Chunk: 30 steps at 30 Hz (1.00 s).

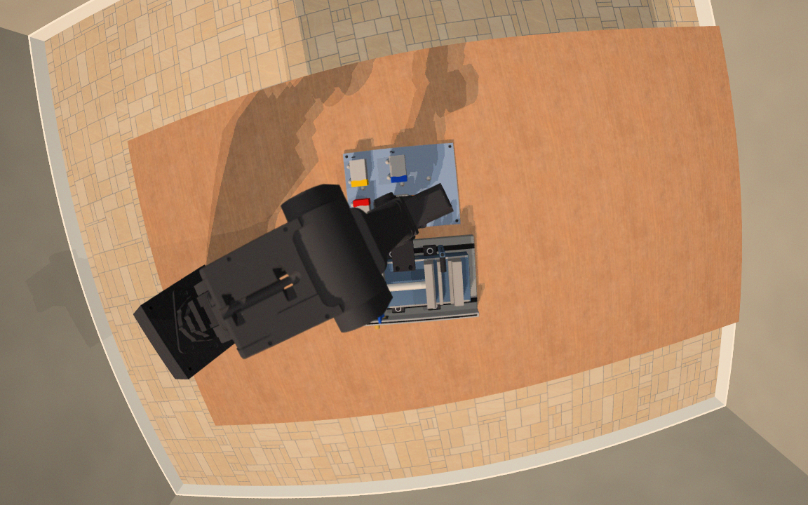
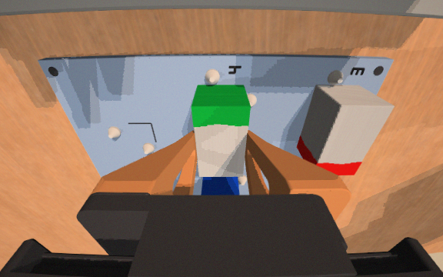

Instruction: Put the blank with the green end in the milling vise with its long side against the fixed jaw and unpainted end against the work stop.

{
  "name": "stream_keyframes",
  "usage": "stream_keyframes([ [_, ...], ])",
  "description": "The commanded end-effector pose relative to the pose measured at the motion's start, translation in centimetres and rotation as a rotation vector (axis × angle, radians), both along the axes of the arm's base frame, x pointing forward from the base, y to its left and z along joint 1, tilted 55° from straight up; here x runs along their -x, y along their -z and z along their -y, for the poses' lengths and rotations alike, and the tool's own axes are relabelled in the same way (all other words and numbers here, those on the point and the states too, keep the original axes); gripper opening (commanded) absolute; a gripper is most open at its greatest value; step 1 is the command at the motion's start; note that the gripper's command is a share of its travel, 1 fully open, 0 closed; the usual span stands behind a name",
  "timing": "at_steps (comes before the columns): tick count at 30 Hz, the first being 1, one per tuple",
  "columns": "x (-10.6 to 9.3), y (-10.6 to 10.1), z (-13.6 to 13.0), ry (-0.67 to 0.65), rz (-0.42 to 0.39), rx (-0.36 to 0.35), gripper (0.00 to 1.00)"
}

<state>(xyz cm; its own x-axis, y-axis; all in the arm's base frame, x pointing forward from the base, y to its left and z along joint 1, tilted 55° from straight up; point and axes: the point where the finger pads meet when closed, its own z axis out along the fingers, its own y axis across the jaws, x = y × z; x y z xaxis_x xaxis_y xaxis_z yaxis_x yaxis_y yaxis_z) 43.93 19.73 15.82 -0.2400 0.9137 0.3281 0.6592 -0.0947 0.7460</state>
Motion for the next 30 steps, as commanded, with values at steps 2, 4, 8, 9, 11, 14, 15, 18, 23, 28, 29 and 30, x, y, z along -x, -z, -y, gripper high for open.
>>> stream_keyframes([
  [2, -0.2, -0.4, -0.6, -0.001, 0.007, -0.015, 0.00],
  [4, -0.2, -0.4, -0.6, -0.001, 0.007, -0.015, 0.00],
  [8, -0.2, -0.4, -0.6, -0.001, 0.007, -0.015, 0.00],
  [9, -0.2, -0.4, -0.6, -0.001, 0.007, -0.015, 0.00],
  [11, -0.2, -0.4, -0.6, -0.001, 0.007, -0.015, 0.00],
  [14, -0.2, -0.4, -0.6, -0.001, 0.007, -0.015, 0.00],
  [15, -0.2, -0.4, -0.6, -0.001, 0.007, -0.015, 0.00],
  [18, -0.2, -0.4, -0.6, -0.001, 0.007, -0.015, 0.00],
  [23, -0.1, -0.5, -0.6, -0.001, 0.007, -0.015, 0.00],
  [28, 0.6, -0.9, 0.0, 0.002, 0.004, -0.014, 0.00],
  [29, 0.8, -0.9, 0.1, 0.004, 0.002, -0.013, 0.00],
  [30, 0.9, -1.0, 0.3, 0.005, 0.002, -0.013, 0.00],
])
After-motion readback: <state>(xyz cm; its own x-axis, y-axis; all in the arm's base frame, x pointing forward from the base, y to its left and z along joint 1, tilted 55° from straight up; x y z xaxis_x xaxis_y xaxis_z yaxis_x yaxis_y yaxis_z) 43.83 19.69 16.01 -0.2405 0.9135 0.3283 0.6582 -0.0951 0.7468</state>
